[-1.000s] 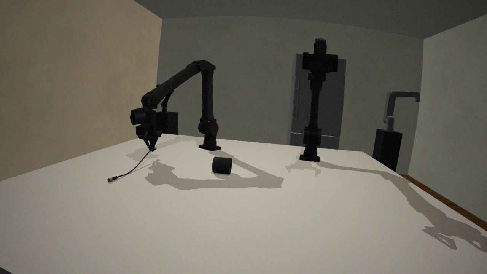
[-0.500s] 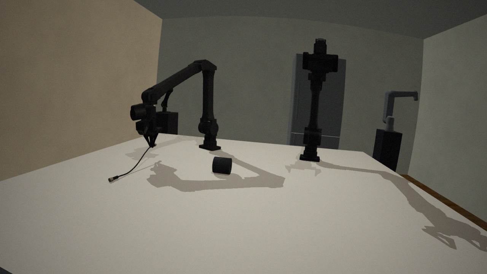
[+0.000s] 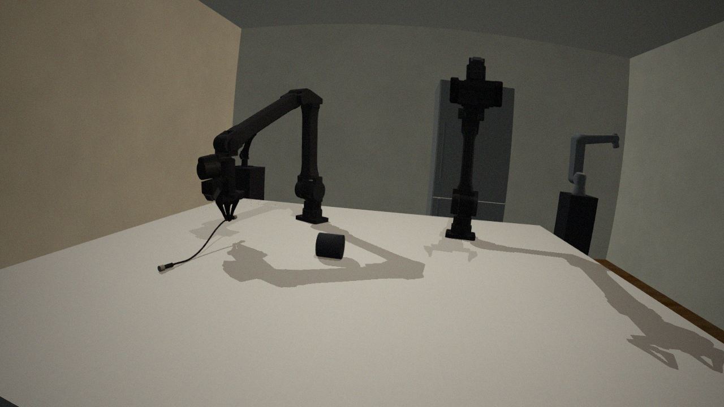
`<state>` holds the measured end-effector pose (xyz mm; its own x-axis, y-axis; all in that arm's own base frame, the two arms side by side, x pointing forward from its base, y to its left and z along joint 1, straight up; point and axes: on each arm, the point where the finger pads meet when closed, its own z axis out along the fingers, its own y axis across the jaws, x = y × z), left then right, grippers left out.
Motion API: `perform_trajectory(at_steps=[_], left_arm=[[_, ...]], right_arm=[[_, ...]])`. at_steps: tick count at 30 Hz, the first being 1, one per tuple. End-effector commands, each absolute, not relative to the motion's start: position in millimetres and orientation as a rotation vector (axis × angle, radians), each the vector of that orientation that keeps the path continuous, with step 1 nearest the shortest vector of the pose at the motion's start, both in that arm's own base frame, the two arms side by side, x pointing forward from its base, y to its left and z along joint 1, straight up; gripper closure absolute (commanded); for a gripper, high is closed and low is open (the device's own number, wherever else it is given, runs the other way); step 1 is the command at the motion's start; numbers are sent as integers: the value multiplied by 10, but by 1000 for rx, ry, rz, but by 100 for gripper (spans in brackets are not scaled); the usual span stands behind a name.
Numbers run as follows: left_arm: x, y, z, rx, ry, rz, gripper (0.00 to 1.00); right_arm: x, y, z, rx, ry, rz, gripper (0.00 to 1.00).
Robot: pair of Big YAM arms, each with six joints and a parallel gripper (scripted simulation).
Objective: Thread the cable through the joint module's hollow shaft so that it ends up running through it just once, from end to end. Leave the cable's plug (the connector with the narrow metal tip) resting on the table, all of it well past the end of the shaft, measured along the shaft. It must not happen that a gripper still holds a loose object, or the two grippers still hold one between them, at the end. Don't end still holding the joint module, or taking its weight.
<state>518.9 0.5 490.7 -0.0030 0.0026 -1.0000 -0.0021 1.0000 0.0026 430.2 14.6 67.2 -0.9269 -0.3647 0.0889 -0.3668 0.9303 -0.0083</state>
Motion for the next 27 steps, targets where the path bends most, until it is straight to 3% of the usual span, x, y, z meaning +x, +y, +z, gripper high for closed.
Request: perform_trajectory(at_steps=[1,24,27], left_arm=[[5205,42,5205,2,1524,17,4],[5205,42,5205,2,1524,17,4],[5205,42,5205,2,1524,17,4]], right_arm=[[4299,282,661,399,-3046,46,100],[4252,850,535,-101,-3083,22,100],[4531,976,805,-186,-3161,-10,100]])
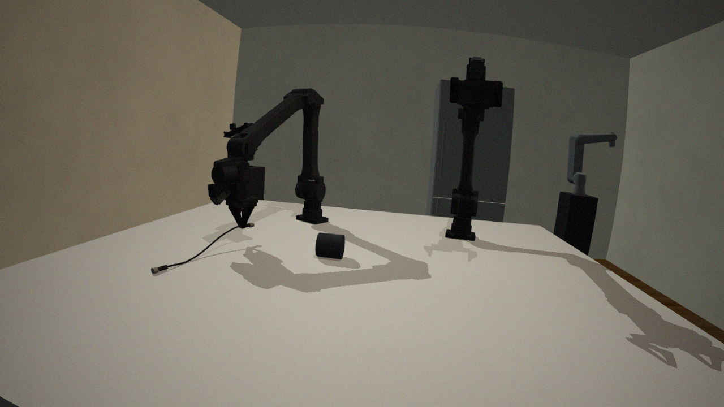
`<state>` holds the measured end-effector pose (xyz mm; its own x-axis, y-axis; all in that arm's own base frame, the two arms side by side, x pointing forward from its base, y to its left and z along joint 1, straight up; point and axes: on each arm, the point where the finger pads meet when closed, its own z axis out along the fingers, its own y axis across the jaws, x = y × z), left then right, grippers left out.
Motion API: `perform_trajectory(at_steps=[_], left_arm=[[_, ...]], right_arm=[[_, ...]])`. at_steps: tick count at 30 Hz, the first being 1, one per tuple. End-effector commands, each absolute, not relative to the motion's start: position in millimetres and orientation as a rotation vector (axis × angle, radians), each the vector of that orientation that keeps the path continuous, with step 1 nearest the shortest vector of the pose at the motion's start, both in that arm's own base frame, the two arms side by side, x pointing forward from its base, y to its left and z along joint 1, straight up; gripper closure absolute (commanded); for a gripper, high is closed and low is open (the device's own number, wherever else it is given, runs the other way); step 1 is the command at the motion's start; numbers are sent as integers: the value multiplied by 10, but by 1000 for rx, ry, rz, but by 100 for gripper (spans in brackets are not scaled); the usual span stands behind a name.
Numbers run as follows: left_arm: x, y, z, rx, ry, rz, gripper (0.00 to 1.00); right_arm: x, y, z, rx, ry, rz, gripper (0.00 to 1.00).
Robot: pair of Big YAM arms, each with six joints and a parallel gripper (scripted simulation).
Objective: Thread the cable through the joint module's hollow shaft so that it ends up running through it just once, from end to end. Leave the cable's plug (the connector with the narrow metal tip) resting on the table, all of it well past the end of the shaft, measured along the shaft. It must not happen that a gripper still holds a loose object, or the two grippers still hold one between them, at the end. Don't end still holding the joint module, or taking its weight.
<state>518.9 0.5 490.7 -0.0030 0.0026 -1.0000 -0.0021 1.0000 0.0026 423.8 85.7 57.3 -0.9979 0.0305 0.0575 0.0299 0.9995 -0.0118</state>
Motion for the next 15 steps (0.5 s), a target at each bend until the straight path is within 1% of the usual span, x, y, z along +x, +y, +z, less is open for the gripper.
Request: perform_trajectory(at_steps=[1,6,14,15], left_arm=[[5205,42,5205,2,1524,17,4],[5205,42,5205,2,1524,17,4],[5205,42,5205,2,1524,17,4],[5205,42,5205,2,1524,17,4]], right_arm=[[4506,1002,774,-212,-3152,-9,100],[4207,1117,523,-336,-3077,5,100],[4185,1289,533,-499,-3066,-10,100],[4328,1335,641,-538,-3091,-34,100]])
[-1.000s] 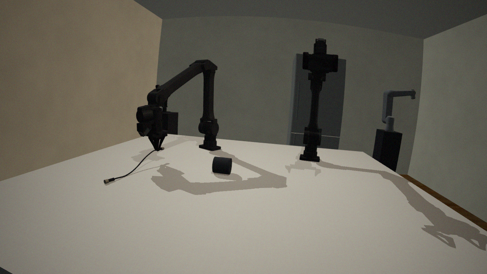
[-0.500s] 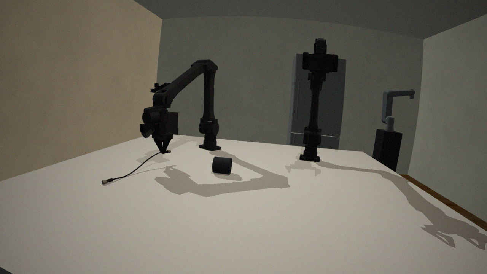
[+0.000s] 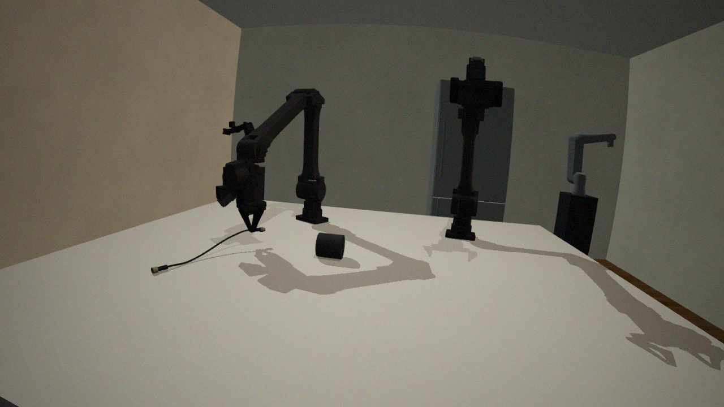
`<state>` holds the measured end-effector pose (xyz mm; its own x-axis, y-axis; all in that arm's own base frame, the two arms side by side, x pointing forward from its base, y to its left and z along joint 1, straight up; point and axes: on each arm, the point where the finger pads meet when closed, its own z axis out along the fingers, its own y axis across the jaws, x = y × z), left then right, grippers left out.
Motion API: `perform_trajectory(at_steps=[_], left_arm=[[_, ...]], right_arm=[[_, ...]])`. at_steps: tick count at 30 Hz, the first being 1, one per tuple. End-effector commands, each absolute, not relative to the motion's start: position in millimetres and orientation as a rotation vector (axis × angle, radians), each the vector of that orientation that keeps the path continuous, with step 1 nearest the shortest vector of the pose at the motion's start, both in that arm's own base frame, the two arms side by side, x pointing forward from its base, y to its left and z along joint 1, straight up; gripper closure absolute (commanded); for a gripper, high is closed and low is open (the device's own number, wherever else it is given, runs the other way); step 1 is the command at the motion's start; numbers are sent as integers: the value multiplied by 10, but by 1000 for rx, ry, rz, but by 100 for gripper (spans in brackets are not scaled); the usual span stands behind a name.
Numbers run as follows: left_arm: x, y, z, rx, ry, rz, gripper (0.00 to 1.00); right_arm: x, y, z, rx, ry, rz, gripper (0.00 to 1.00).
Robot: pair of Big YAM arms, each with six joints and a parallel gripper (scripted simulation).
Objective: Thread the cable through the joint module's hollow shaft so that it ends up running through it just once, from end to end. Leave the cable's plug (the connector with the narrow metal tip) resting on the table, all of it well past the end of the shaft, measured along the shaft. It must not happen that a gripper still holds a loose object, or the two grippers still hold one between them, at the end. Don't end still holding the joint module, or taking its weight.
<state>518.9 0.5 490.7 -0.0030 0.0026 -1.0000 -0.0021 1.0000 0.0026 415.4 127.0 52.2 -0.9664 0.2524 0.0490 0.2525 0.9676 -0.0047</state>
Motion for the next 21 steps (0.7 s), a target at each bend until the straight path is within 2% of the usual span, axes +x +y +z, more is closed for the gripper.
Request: perform_trajectory(at_steps=[1,7,16,18,21], left_arm=[[5205,42,5205,2,1524,17,4],[5205,42,5205,2,1524,17,4],[5205,42,5205,2,1524,17,4],[5205,42,5205,2,1524,17,4],[5205,42,5205,2,1524,17,4]], right_arm=[[4433,1395,691,-566,-3101,-57,100],[4101,1519,466,-703,-3015,-21,100],[4042,1715,437,-885,-2964,-35,100],[4305,1844,689,-958,-3001,-114,100],[4092,1899,496,-1012,-2938,-70,100]])
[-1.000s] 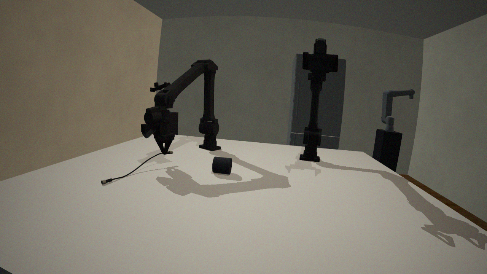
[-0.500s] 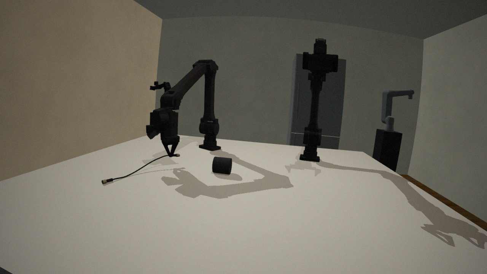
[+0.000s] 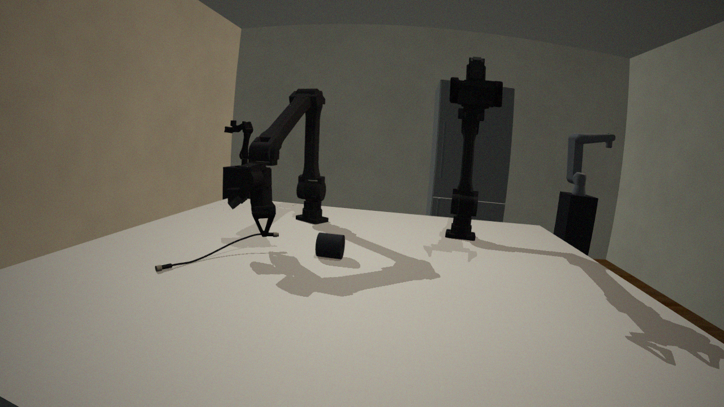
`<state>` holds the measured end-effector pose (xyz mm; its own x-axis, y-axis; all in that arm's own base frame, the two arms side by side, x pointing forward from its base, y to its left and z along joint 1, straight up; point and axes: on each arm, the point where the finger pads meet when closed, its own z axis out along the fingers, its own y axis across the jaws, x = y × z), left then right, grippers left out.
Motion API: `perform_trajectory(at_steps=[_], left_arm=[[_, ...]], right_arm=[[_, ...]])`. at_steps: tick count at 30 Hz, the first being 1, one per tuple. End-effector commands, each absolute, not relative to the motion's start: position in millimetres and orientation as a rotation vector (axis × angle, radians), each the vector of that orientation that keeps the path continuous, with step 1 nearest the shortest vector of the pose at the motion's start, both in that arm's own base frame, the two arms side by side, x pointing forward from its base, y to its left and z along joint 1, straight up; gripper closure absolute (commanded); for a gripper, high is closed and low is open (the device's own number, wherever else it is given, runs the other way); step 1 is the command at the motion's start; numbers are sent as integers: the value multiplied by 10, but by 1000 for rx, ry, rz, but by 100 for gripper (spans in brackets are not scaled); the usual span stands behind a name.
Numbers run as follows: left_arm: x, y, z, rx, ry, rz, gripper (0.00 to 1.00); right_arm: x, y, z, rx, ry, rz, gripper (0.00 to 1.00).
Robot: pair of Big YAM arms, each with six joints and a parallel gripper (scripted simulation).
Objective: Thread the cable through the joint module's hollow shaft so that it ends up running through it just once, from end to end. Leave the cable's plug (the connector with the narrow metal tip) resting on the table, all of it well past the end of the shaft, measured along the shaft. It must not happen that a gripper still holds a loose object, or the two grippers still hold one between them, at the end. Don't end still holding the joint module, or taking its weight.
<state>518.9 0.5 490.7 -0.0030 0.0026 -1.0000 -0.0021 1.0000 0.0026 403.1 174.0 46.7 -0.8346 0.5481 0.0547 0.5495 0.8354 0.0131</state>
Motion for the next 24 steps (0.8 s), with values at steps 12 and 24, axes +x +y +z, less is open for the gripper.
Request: perform_trajectory(at_steps=[12,24], left_arm=[[5205,42,5205,2,1524,17,4],[5205,42,5205,2,1524,17,4]], right_arm=[[3869,2129,384,-1253,-2814,-61,100],[3773,2492,422,-1529,-2668,-105,100]])
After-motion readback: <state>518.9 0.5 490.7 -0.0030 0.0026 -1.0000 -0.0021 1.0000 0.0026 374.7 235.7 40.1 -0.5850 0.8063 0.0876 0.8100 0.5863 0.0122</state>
